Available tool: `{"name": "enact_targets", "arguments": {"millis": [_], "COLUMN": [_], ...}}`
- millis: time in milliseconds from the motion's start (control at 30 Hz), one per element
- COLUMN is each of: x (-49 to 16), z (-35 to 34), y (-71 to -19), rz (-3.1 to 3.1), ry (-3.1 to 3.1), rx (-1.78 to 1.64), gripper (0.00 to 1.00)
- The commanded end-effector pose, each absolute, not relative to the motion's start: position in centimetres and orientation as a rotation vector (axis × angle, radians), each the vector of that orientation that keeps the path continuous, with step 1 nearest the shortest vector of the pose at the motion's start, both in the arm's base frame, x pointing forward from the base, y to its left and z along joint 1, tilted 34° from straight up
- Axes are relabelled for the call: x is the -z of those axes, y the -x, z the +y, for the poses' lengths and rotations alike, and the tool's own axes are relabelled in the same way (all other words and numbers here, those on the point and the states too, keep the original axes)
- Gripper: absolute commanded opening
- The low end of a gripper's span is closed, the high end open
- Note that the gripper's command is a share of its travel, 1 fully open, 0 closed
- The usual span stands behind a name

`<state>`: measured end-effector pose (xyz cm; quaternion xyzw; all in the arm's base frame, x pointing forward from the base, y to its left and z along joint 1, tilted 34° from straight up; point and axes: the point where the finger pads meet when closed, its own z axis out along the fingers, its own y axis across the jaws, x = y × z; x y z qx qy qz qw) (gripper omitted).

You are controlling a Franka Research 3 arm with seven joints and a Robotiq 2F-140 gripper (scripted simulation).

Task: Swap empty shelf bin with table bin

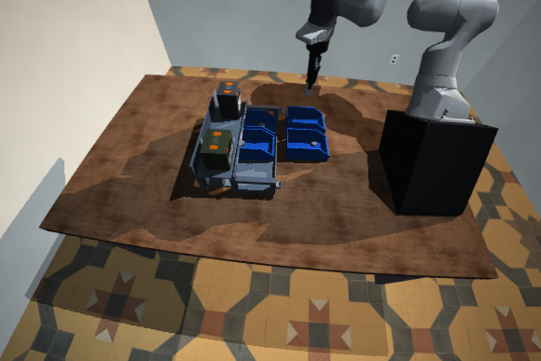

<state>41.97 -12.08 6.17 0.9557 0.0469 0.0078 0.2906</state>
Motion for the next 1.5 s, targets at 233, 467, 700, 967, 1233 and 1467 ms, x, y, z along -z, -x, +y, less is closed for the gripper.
{"name": "enact_targets", "arguments": {"millis": [233, 467, 700, 967, 1233, 1467], "x": [-6.3, -6.3, -2.7, 0.5, 0.5, 0.5], "z": [-12.2, -12.2, -5.4, -0.5, -0.5, -0.5], "y": [-42.0, -42.0, -42.1, -40.9, -40.9, -40.9], "rz": [0.116, 0.116, 0.114, 0.111, 0.111, 0.111], "ry": [-2.545, -2.545, -2.541, -2.546, -2.546, -2.546], "rx": [-0.024, -0.024, -0.034, -0.026, -0.026, -0.026], "gripper": [0.00, 0.00, 0.00, 0.00, 0.15, 0.15]}}
